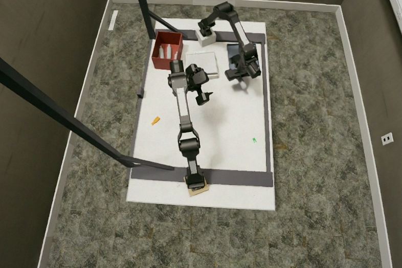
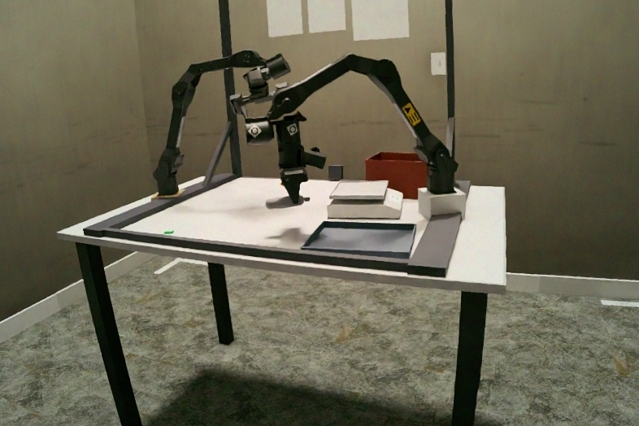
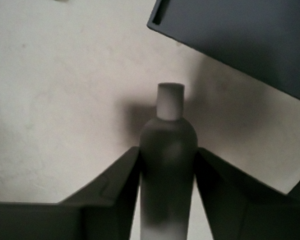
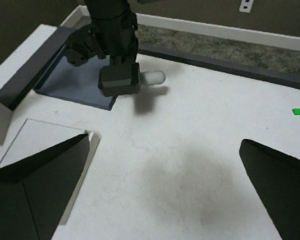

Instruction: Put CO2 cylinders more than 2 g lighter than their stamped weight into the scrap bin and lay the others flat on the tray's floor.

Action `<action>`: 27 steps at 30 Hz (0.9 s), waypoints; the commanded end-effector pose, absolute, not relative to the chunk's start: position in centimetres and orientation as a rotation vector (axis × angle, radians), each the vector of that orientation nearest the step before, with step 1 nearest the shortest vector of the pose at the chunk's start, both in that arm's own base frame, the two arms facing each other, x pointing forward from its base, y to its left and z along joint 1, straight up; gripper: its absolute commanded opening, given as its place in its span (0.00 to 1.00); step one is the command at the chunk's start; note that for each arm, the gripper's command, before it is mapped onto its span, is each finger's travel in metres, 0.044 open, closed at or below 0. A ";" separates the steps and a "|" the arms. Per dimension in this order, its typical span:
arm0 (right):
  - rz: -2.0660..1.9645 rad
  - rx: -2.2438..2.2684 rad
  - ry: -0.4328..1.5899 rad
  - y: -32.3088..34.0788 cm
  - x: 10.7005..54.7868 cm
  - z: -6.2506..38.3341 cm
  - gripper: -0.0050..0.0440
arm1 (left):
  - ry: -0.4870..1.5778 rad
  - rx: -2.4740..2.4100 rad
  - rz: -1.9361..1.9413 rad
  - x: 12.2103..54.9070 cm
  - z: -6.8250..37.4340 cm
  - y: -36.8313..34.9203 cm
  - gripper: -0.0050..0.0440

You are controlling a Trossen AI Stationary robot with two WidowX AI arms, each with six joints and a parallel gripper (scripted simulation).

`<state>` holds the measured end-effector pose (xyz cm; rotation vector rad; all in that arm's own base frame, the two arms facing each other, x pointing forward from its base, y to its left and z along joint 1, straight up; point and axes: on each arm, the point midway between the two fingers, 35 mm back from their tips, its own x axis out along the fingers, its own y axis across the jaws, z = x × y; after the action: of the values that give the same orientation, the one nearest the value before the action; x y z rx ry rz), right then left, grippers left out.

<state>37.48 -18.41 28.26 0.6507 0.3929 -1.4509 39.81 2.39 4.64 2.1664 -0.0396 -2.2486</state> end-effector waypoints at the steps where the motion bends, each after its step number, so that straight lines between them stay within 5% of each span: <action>1: -1.441 0.894 0.226 -19.2 36.8 28.7 1.00 | -0.065 2.240 -2.182 37.6 7.6 0.6 0.00; 27: -1.258 1.976 -0.298 -19.5 38.5 24.0 1.00 | -0.117 2.230 -2.196 33.2 9.1 -2.3 0.00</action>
<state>38.52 -19.67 23.36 1.7758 -0.1800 -1.3655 33.53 -1.85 7.62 2.1855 -0.1068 -2.2412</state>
